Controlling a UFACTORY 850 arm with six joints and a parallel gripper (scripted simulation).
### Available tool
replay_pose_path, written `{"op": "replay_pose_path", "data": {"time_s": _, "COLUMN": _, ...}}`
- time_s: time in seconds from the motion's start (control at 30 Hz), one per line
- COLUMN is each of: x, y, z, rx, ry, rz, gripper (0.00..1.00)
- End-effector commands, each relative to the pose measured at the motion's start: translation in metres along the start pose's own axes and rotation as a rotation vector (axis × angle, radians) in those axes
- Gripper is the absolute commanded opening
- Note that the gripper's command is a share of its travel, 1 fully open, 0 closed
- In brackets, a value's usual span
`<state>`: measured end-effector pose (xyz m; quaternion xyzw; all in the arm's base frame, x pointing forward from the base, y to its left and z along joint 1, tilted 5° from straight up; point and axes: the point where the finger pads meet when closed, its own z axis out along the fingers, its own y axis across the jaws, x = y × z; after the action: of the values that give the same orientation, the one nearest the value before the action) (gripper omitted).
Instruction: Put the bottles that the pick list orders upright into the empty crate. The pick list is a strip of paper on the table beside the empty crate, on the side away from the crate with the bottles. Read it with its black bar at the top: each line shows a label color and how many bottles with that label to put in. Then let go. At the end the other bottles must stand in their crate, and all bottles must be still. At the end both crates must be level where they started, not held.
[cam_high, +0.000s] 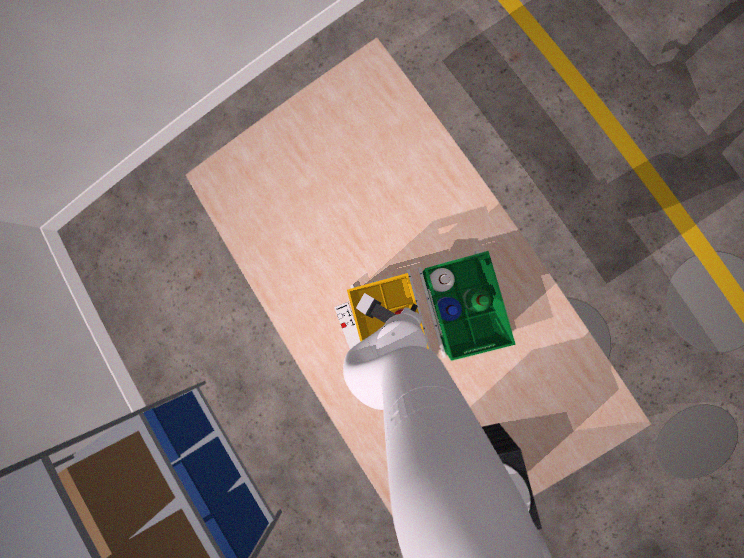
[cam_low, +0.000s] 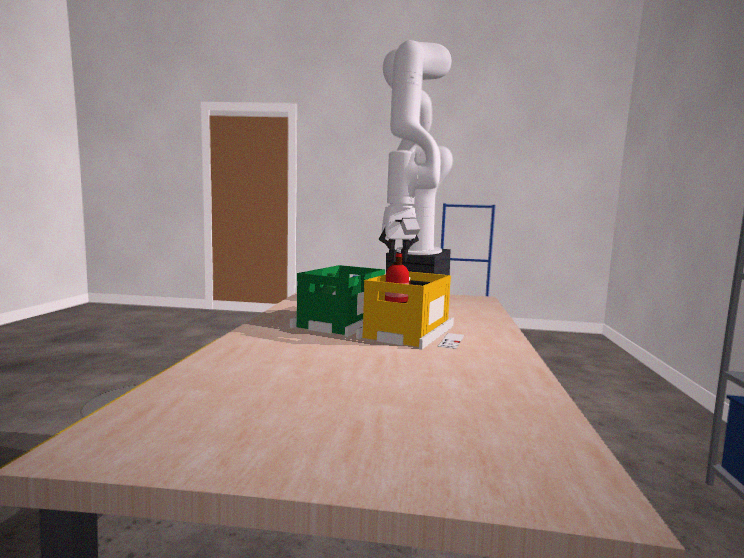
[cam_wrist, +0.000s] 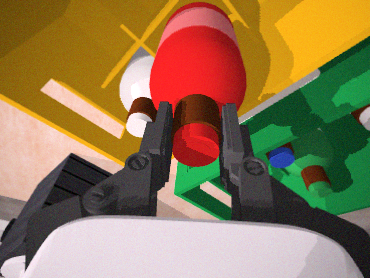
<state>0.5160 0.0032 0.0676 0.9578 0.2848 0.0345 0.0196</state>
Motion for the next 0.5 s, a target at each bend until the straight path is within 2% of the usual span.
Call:
{"op": "replay_pose_path", "data": {"time_s": 0.0, "x": 0.001, "y": 0.001, "z": 0.002, "rx": -0.001, "ry": 0.002, "rz": 0.0, "gripper": 0.0}}
{"op": "replay_pose_path", "data": {"time_s": 0.47, "x": 0.001, "y": 0.001, "z": 0.015, "rx": -0.001, "ry": 0.002, "rz": 0.0, "gripper": 0.0}}
